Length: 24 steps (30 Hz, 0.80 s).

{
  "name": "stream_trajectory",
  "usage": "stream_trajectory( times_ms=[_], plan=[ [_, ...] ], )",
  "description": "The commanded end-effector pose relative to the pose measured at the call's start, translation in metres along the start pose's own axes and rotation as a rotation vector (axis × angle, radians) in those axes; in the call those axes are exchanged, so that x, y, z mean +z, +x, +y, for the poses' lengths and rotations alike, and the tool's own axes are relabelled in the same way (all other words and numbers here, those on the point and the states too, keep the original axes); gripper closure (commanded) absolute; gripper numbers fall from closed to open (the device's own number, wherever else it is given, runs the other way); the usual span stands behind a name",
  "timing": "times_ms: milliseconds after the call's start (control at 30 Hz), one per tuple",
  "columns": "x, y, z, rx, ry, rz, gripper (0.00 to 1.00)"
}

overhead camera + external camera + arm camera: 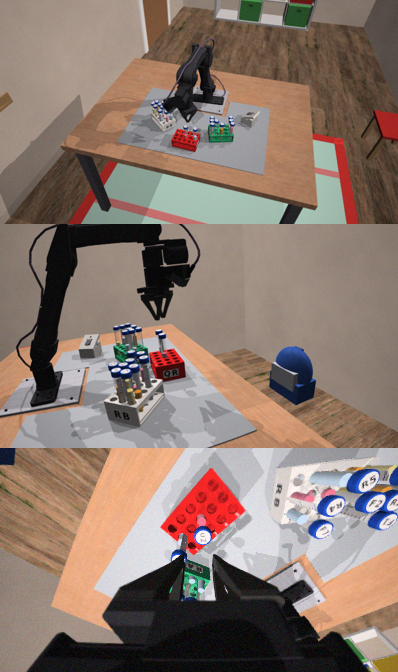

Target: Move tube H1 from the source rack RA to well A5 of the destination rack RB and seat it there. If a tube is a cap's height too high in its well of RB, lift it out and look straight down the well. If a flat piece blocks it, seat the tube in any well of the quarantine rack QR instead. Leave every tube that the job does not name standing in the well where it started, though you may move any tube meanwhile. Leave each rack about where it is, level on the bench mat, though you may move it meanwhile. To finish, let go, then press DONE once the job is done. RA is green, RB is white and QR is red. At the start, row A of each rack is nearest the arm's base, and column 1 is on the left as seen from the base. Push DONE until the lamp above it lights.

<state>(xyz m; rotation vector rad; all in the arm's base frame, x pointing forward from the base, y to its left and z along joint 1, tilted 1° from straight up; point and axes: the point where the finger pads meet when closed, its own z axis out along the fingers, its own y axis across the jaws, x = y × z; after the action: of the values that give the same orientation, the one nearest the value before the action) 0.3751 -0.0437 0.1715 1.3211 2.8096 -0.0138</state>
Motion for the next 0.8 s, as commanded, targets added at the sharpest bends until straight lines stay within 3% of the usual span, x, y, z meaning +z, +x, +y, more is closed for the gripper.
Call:
stream_trajectory(
  times_ms=[0, 200, 767],
  plan=[
    [-0.024, 0.010, -0.001, -0.007, -0.010, -0.004, 0.70],
    [-0.014, 0.010, 0.001, -0.012, 0.011, 0.016, 0.70],
    [-0.014, -0.001, -0.004, 0.003, 0.012, 0.015, 0.70]
  ],
)
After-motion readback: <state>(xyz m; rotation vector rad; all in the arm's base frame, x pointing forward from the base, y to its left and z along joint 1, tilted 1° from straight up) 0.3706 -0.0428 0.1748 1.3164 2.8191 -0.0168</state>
